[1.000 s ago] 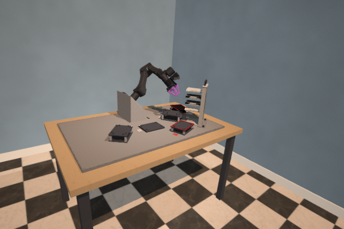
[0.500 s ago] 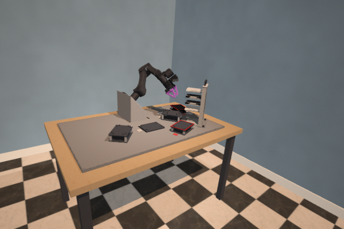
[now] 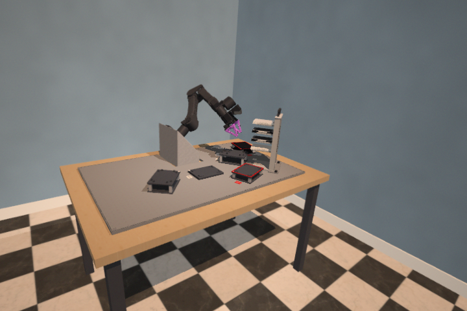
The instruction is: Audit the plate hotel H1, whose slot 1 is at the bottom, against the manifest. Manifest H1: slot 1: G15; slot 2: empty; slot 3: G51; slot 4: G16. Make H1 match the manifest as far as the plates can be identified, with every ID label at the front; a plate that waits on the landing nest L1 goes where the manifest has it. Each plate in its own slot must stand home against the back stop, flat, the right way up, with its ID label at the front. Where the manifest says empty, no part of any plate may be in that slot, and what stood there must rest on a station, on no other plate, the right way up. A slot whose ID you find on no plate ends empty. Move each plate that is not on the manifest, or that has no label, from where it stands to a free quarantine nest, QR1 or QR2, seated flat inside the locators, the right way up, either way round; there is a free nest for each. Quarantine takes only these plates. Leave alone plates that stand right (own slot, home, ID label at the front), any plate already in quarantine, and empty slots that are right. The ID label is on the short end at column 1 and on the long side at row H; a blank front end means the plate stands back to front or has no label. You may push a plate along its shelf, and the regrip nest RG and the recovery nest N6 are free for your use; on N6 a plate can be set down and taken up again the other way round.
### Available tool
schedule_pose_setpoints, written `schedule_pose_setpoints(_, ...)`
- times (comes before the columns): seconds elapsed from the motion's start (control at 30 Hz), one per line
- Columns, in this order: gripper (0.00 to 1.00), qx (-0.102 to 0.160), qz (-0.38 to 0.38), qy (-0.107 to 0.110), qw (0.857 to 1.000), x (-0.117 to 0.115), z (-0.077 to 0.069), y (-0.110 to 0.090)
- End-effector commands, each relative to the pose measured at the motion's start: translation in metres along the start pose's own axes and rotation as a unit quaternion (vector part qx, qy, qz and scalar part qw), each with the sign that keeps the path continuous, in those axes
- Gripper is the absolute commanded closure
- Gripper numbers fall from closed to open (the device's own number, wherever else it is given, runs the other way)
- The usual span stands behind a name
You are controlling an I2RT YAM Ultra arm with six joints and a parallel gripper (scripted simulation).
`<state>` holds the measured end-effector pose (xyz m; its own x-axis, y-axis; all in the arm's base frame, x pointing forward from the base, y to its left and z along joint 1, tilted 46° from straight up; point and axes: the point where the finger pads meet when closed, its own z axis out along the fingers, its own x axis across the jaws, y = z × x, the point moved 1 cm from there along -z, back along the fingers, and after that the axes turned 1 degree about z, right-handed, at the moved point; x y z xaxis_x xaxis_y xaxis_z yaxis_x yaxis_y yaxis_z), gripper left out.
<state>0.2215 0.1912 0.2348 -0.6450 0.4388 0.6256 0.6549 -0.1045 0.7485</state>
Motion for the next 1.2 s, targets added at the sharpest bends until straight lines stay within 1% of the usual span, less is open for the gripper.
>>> schedule_pose_setpoints(0.0, 0.00, -0.019, -0.007, -0.006, 1.000, 0.001, 0.001, 0.000)
schedule_pose_setpoints(0.17, 0.00, -0.019, -0.007, -0.006, 1.000, 0.000, 0.007, -0.005)
schedule_pose_setpoints(0.2, 0.00, -0.008, 0.006, -0.012, 1.000, -0.007, 0.013, -0.009)
schedule_pose_setpoints(0.27, 0.00, -0.008, 0.006, -0.012, 1.000, -0.007, 0.013, -0.009)
schedule_pose_setpoints(0.3, 0.00, -0.022, -0.009, -0.006, 1.000, 0.002, 0.012, 0.008)
schedule_pose_setpoints(0.77, 0.00, -0.022, -0.009, -0.005, 1.000, 0.002, 0.031, 0.022)
schedule_pose_setpoints(0.97, 0.00, -0.024, -0.008, -0.007, 1.000, 0.001, 0.033, 0.026)
schedule_pose_setpoints(1.0, 0.00, -0.018, -0.005, -0.009, 1.000, -0.001, 0.031, 0.018)
schedule_pose_setpoints(1.17, 0.00, -0.018, -0.005, -0.009, 1.000, -0.001, 0.031, 0.018)
